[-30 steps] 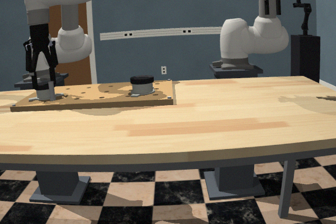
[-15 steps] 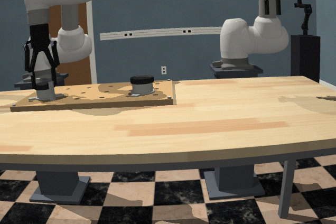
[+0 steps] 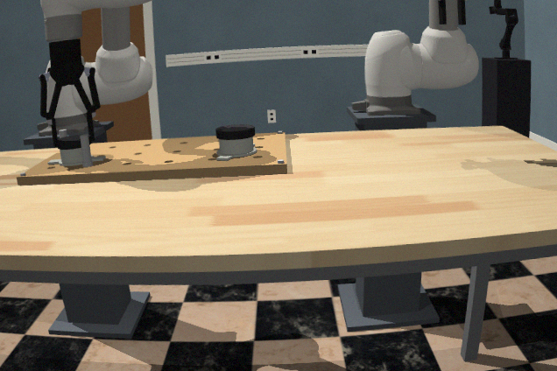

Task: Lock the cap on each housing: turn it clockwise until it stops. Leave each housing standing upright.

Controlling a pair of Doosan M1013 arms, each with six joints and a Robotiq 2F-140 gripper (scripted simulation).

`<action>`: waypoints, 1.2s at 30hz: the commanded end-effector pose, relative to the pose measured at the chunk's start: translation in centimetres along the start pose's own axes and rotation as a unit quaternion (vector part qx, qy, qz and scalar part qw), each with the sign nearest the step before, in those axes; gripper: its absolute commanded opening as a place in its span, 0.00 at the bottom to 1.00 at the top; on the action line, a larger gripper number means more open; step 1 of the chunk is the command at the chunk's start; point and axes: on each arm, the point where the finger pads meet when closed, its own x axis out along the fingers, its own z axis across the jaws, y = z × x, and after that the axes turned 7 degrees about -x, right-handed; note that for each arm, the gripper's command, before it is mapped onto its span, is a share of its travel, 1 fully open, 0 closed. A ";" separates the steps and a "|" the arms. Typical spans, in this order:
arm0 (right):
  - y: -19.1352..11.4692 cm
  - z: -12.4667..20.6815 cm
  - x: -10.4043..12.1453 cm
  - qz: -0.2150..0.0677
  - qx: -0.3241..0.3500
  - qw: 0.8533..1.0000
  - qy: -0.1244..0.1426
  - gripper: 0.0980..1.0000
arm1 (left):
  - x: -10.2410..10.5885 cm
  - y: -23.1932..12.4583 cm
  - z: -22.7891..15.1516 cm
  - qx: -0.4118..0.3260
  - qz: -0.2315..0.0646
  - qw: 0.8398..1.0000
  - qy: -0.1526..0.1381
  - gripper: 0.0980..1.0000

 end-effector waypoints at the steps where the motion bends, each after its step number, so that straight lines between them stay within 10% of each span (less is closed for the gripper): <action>1: 0.0 0.0 -0.1 0.000 0.039 0.999 0.001 0.00 | -0.1 0.0 0.0 0.000 0.001 1.000 0.000 0.26; 35: 0.0 0.0 -0.1 0.000 0.190 0.982 0.000 0.00 | -0.1 0.0 0.0 0.000 0.001 1.000 0.000 0.26; 36: 0.0 0.0 -0.1 0.000 0.190 0.982 0.000 0.70 | -0.1 0.0 0.0 0.000 0.001 1.000 0.000 0.26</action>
